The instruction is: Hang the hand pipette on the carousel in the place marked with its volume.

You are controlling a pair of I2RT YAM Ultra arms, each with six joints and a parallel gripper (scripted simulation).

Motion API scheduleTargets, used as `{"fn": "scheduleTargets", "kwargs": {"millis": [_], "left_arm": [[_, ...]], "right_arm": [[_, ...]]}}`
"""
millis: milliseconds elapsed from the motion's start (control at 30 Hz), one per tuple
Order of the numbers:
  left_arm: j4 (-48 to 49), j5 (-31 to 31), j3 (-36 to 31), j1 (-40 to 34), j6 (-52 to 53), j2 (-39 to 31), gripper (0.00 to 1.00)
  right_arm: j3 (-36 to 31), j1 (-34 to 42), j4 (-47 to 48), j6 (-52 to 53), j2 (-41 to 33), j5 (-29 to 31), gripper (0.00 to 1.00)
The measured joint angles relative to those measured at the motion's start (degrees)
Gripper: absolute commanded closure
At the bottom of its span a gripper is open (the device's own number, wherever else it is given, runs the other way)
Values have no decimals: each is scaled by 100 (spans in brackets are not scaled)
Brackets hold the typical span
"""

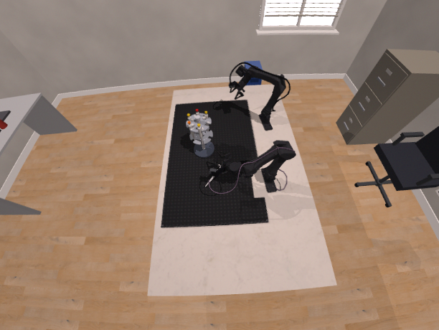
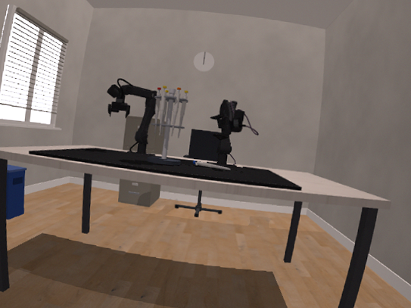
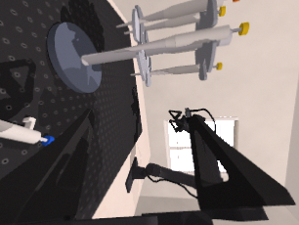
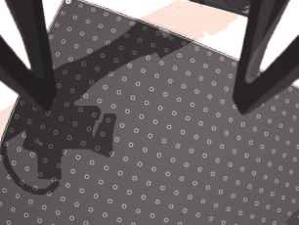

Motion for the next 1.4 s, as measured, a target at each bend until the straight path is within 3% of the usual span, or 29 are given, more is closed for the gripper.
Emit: {"fn": "scheduleTargets", "kwargs": {"millis": [267,667,967,1367,1400], "left_arm": [[-2146,293,369,1034,2188,-356,0],[-5086,188,1290,2194,5466,-767,0],[-7029,-481,2374,3150,8164,-767,0],[-8636,-1987,3650,2660,10526,-396,0],[-8719,-2059,3683,2656,10607,-374,51]], "right_arm": [[0,0,0,0,0,0,0],[0,0,0,0,0,0,0],[0,0,0,0,0,0,0],[0,0,0,0,0,0,0],[0,0,0,0,0,0,0]]}}
